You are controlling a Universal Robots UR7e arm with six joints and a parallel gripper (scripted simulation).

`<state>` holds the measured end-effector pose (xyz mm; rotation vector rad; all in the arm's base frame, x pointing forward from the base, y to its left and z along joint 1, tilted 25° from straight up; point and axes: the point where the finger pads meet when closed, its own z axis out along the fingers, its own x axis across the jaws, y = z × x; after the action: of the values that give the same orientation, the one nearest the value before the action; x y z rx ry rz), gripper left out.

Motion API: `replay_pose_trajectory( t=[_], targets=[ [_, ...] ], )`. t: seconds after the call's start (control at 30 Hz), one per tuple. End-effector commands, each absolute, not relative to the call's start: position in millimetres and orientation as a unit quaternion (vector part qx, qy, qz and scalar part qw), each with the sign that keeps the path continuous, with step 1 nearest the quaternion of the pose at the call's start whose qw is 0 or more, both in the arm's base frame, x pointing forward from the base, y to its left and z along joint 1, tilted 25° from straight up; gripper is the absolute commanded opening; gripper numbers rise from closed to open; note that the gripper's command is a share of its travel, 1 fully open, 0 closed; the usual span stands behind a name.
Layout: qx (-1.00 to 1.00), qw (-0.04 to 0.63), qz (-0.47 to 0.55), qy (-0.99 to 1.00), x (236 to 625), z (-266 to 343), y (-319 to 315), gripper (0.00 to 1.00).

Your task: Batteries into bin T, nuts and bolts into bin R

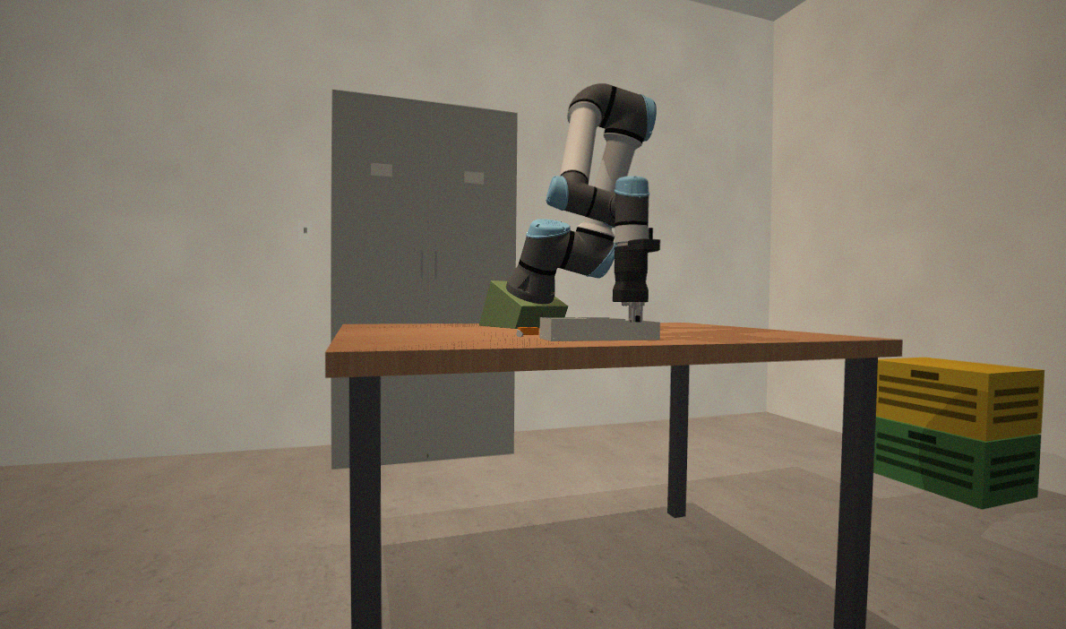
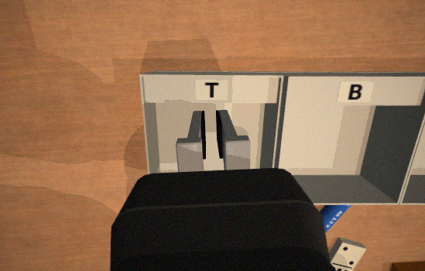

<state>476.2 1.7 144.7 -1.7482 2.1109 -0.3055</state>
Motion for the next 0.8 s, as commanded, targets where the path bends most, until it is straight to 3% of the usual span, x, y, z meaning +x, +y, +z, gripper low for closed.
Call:
replay_pose_trajectory(
  t=[0.0, 0.77],
  targets=[
    [-0.622, 0.191, -0.111, 0.751, 475.9, 148.9, 1.1, 0.31],
    [-0.622, 0.192, -0.111, 0.751, 464.9, 174.5, -1.6, 0.31]
  ],
)
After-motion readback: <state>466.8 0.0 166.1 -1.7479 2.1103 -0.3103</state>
